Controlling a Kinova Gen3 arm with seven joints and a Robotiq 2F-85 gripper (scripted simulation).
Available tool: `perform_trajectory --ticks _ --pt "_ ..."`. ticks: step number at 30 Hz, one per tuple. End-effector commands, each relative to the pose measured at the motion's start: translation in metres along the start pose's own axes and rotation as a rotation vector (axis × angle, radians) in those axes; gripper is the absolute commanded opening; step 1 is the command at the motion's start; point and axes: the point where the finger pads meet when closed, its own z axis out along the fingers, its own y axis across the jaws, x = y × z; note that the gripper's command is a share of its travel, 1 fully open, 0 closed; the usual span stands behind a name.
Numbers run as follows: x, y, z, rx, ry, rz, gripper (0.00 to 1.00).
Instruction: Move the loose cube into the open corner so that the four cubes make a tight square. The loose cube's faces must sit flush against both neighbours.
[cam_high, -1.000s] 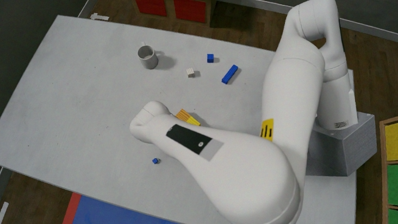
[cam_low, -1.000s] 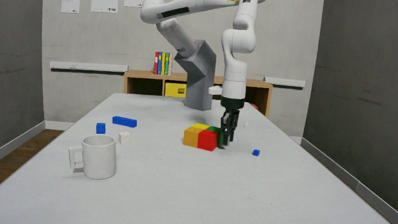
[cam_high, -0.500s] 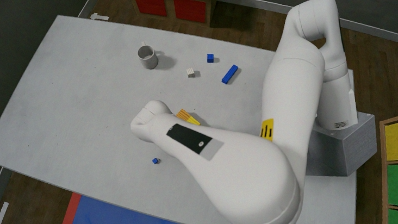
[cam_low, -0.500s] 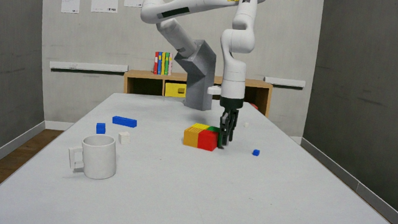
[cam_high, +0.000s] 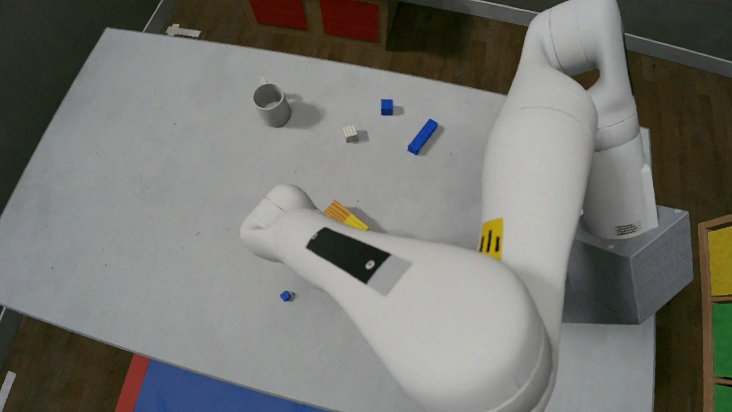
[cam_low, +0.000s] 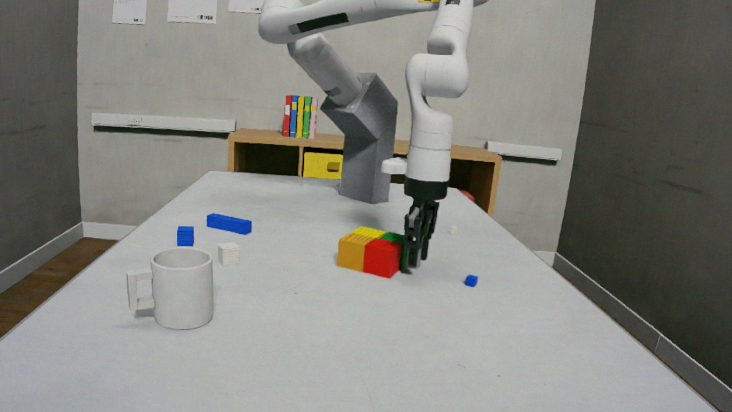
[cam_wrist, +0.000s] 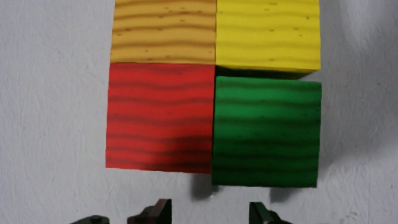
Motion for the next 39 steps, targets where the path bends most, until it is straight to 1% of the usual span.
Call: perform_trajectory --ticks 1,26,39 --pt "0.0 -0.001 -0.0002 0.003 -0.003 -0.002 0.54" --pt "0.0003 -0.001 -0.0002 0.003 -0.003 -0.002 0.54" --pt "0.0065 -0.0004 -0.0001 0.002 -0.002 0.002 0.54"
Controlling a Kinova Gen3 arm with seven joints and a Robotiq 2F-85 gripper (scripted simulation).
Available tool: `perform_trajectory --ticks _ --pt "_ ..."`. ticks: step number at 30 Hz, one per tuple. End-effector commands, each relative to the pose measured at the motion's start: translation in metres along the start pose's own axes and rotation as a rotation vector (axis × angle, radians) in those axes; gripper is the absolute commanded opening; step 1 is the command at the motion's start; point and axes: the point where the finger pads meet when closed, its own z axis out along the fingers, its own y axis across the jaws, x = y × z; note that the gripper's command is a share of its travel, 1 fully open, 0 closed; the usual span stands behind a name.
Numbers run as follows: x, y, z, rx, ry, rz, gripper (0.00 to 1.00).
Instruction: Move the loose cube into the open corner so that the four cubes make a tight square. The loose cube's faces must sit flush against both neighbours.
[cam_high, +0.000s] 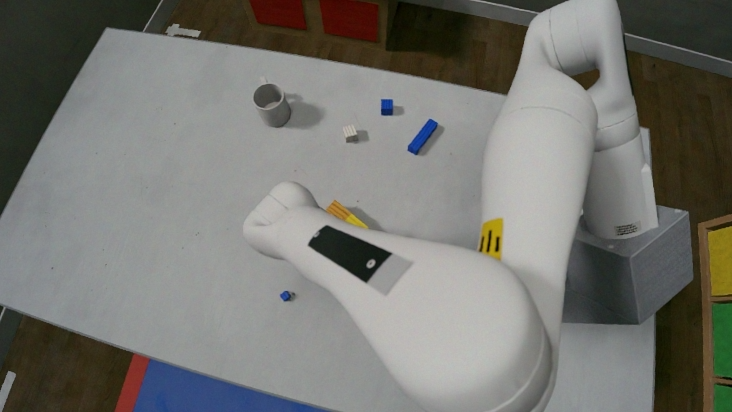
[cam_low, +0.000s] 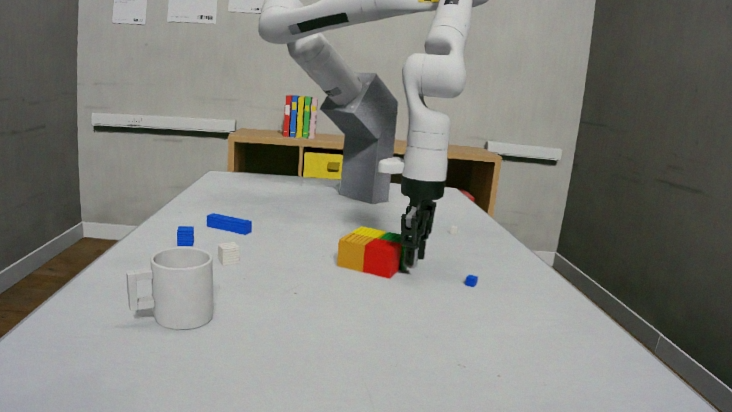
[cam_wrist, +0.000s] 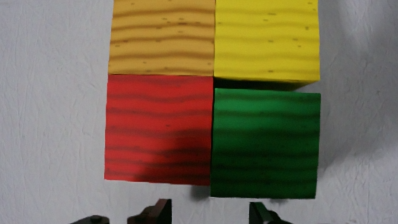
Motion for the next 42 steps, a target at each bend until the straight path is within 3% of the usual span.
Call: perform_trajectory --ticks 1,42 --pt "0.0009 -0.0006 -0.0004 0.002 -0.003 -0.002 0.54" --pt "0.0043 -0.0011 -0.0005 0.003 -0.004 -0.001 0.54"
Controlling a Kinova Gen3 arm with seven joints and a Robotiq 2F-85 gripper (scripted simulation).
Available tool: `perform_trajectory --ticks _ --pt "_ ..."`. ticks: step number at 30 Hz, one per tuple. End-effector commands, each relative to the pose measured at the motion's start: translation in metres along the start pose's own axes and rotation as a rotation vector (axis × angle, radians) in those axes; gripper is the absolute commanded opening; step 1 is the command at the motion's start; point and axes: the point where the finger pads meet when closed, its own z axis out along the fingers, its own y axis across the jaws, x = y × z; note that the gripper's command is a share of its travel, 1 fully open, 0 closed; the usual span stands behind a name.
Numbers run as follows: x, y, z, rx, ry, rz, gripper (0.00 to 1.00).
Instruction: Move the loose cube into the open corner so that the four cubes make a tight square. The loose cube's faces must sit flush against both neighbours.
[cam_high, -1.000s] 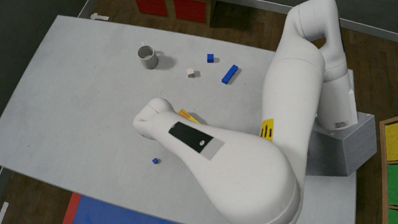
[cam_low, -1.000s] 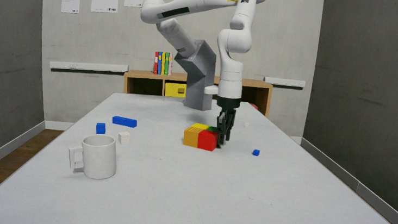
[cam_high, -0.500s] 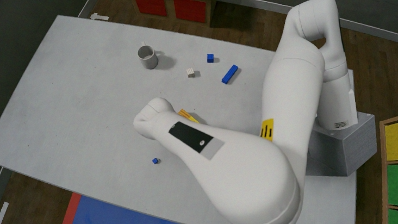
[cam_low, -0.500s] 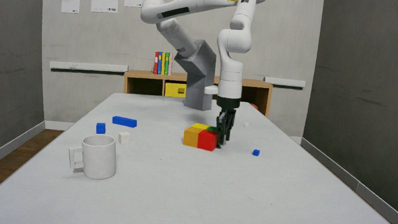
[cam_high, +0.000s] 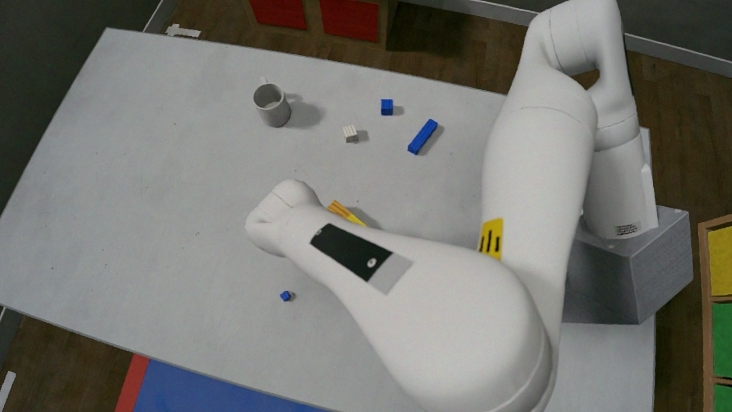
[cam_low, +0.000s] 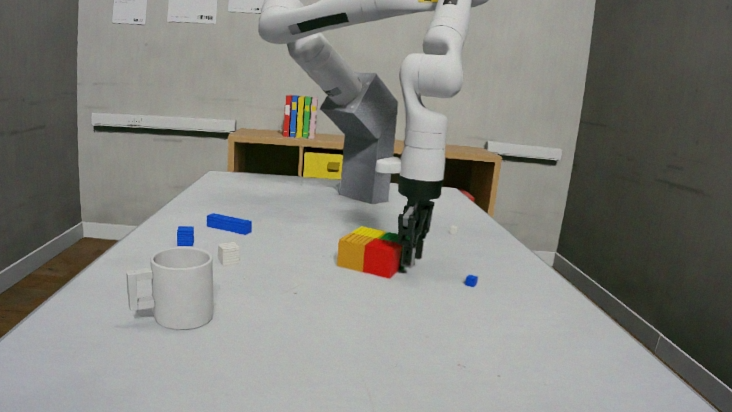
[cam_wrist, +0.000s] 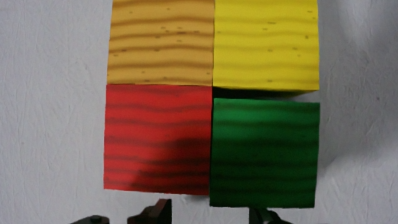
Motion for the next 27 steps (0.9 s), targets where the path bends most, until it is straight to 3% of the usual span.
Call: perform_trajectory --ticks 1,27 --pt "-0.0003 -0.0013 -0.0007 0.004 -0.004 -0.002 0.54" --pt "0.0058 -0.0011 -0.0007 0.003 -0.003 -0.002 0.54"
